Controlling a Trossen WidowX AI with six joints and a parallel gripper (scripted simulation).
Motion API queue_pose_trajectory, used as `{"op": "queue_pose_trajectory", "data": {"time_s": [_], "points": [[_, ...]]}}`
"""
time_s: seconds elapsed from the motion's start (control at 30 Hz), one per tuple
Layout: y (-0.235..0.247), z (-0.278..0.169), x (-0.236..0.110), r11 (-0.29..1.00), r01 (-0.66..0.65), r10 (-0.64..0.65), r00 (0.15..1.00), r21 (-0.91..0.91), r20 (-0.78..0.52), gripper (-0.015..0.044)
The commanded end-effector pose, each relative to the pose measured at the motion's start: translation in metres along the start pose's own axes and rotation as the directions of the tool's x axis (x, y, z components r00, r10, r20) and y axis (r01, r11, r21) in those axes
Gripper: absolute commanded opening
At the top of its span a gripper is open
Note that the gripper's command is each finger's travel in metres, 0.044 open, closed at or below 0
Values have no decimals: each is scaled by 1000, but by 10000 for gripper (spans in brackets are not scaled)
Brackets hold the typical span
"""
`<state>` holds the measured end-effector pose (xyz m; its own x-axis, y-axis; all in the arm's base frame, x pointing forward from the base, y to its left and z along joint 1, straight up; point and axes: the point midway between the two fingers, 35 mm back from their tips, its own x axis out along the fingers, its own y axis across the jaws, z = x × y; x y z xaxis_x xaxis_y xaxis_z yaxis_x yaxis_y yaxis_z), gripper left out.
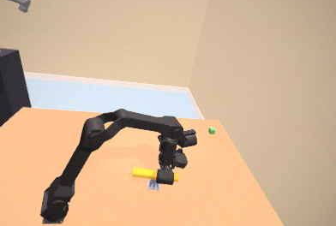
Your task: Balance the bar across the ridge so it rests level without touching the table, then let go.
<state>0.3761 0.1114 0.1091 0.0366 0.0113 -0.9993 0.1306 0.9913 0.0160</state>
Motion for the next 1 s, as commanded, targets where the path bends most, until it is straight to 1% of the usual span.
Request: {"op": "queue_pose_trajectory", "data": {"time_s": [0.0, 0.3, 0.33, 0.7, 0.97], "points": [[0, 0, 0, 1000, 0, 0, 1000, 0, 0, 172], [0, 0, 0, 1000, 0, 0, 1000, 0, 0, 173], [0, 0, 0, 1000, 0, 0, 1000, 0, 0, 185], [0, 0, 0, 1000, 0, 0, 1000, 0, 0, 185], [0, 0, 0, 1000, 0, 0, 1000, 0, 0, 395]]}}
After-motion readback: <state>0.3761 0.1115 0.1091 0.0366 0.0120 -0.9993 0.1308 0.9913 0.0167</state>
